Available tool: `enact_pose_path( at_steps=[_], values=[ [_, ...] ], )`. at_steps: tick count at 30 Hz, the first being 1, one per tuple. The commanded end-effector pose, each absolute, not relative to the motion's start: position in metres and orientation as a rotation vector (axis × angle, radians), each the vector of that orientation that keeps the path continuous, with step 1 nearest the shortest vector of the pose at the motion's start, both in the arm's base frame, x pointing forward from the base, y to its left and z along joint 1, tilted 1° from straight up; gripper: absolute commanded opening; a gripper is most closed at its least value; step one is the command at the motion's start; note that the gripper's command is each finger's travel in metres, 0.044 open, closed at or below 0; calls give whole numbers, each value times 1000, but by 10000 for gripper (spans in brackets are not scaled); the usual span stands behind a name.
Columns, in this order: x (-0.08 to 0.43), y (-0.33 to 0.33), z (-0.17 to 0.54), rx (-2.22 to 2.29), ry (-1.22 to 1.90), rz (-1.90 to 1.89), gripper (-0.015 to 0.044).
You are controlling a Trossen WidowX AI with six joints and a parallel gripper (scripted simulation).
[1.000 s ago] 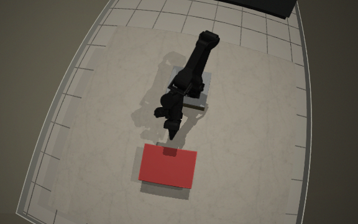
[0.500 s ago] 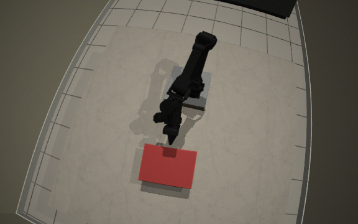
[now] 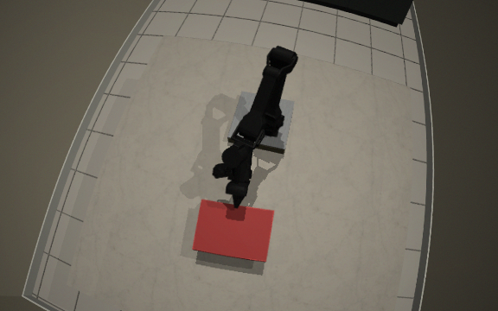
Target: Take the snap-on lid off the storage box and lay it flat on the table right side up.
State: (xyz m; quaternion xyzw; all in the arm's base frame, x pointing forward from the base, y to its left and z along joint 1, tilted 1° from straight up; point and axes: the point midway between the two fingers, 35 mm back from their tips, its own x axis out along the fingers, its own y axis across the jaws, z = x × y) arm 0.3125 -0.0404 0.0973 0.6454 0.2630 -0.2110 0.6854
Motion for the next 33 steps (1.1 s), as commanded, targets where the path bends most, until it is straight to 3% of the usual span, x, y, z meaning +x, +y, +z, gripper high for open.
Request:
enact_pose_path(
  at_steps=[1,12,15,25,29,33],
  values=[
    [317,-40,93,1448,589,-476,235],
    [327,-38,82,1449,588,-476,235],
    [327,-38,82,1449,588,-476,156],
    [327,-38,82,1449,588,-476,90],
    [327,-38,82,1449,588,-476,0],
    [327,-38,83,1448,590,-472,0]
  ],
)
